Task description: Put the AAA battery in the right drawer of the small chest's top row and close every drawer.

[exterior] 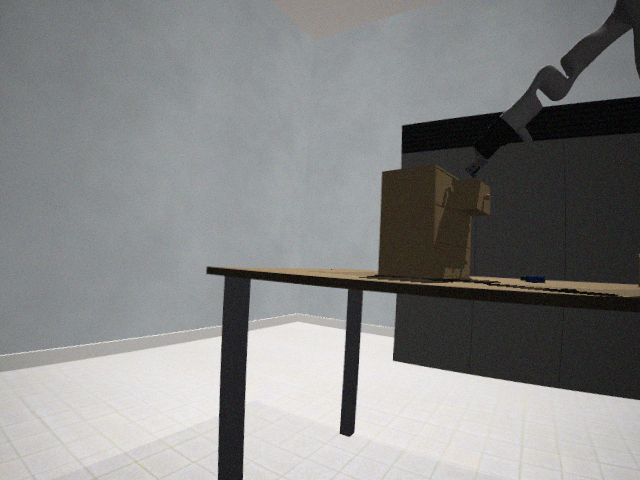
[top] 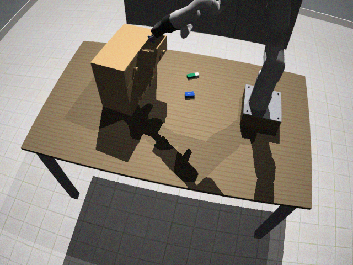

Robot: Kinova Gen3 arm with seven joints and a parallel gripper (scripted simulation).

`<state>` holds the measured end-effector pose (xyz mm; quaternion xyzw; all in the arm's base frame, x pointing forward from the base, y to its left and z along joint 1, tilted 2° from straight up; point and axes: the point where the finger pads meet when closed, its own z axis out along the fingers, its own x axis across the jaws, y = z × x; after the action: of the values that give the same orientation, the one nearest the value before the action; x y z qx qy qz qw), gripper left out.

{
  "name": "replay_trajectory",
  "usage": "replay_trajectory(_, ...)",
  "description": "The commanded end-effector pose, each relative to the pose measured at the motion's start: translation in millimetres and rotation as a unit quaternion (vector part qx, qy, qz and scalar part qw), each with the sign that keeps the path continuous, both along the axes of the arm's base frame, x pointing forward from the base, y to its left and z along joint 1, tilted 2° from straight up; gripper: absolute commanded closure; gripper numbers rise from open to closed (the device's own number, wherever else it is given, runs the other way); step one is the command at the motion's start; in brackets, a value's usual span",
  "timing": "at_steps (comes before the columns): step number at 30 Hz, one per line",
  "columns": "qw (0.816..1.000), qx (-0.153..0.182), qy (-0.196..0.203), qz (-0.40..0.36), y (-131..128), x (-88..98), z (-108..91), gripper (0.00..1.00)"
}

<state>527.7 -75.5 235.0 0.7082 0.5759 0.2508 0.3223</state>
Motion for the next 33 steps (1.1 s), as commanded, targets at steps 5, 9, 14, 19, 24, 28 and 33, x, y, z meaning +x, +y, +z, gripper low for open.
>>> replay_trajectory(5, 1.0, 0.002, 0.001, 0.0, 0.4, 1.0, -0.5, 0.76)
replay_trajectory(9, 1.0, 0.002, 0.001, 0.0, 0.4, 1.0, -0.5, 0.76)
replay_trajectory(14, 1.0, 0.002, 0.001, 0.0, 0.4, 1.0, -0.5, 0.76)
replay_trajectory(19, 1.0, 0.002, 0.001, 0.0, 0.4, 1.0, -0.5, 0.76)
replay_trajectory(24, 1.0, 0.002, 0.001, 0.0, 1.3, 0.7, -0.7, 0.76)
replay_trajectory(28, 1.0, 0.002, 0.001, 0.0, 2.5, 0.2, -0.9, 0.76)
replay_trajectory(33, 1.0, 0.002, 0.001, 0.0, 4.1, -0.3, -1.3, 0.76)
